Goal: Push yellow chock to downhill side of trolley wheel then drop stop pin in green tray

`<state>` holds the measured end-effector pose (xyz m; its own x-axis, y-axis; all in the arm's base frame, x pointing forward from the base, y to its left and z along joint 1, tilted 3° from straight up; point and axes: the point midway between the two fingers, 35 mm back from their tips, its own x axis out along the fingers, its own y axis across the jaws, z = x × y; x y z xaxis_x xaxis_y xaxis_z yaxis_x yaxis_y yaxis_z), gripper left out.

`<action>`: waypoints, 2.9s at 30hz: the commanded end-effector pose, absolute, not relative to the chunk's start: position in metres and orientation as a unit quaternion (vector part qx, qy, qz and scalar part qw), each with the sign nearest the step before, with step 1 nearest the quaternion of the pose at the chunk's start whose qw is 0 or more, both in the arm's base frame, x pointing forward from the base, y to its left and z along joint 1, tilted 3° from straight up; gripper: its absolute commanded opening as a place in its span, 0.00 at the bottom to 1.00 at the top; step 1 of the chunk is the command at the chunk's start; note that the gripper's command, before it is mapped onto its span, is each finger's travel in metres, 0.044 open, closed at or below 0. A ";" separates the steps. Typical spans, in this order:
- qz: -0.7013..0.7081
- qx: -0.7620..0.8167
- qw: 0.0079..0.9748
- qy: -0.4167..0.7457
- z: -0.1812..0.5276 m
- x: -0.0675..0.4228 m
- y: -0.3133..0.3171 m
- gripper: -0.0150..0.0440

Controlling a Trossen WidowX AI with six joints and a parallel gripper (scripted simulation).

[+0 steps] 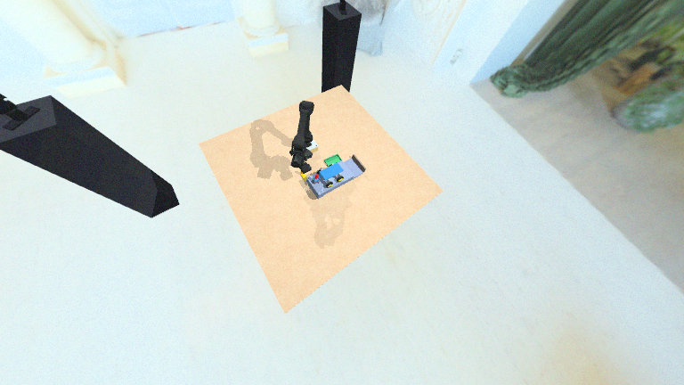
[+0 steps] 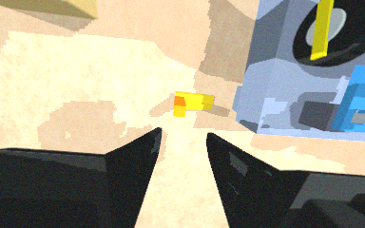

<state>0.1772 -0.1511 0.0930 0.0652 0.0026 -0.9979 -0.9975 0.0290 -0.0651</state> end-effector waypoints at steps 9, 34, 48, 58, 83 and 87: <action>0.484 -0.503 0.524 0.488 0.061 0.176 -0.147 0.58; 0.484 -0.503 0.524 0.488 0.031 0.177 -0.146 0.58; 0.484 -0.503 0.524 0.488 0.022 0.178 -0.147 0.58; 0.484 -0.503 0.524 0.488 0.007 0.179 -0.146 0.58; 0.483 -0.505 0.523 0.488 0.022 0.179 -0.148 0.25; 0.484 -0.503 0.524 0.488 0.034 0.175 -0.147 0.25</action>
<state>0.1753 -0.1461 0.0231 0.0460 0.0190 -0.9988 -0.9986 0.0277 -0.0455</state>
